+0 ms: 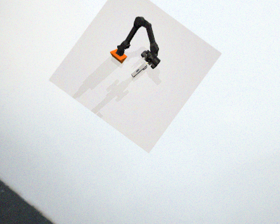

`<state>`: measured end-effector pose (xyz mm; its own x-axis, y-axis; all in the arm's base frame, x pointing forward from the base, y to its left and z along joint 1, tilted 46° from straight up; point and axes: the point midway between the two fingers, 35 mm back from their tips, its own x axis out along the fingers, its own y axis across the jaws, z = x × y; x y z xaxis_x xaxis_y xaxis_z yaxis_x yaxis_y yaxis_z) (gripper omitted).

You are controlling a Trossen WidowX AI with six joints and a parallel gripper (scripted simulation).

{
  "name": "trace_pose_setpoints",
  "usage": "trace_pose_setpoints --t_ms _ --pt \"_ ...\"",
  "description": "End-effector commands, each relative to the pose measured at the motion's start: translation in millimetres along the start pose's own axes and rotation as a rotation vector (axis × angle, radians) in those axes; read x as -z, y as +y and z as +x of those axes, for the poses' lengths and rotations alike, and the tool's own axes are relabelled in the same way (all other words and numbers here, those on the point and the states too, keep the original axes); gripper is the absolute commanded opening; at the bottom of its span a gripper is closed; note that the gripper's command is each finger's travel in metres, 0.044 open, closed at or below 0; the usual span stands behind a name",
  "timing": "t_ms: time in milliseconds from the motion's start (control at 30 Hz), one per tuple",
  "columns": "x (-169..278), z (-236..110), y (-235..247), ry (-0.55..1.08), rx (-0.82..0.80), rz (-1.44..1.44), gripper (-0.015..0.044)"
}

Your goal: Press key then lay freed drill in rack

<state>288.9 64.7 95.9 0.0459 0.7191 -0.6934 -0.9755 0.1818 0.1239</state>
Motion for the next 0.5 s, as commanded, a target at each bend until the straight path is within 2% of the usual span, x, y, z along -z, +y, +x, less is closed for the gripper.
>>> trace_pose_setpoints --t_ms 0,467 --pt "-8.1 -1.0 -1.8 -0.004 0.004 -0.004 0.0000" --pt "-30.2 -2.3 -2.7 -0.005 0.004 -0.004 0.0000"
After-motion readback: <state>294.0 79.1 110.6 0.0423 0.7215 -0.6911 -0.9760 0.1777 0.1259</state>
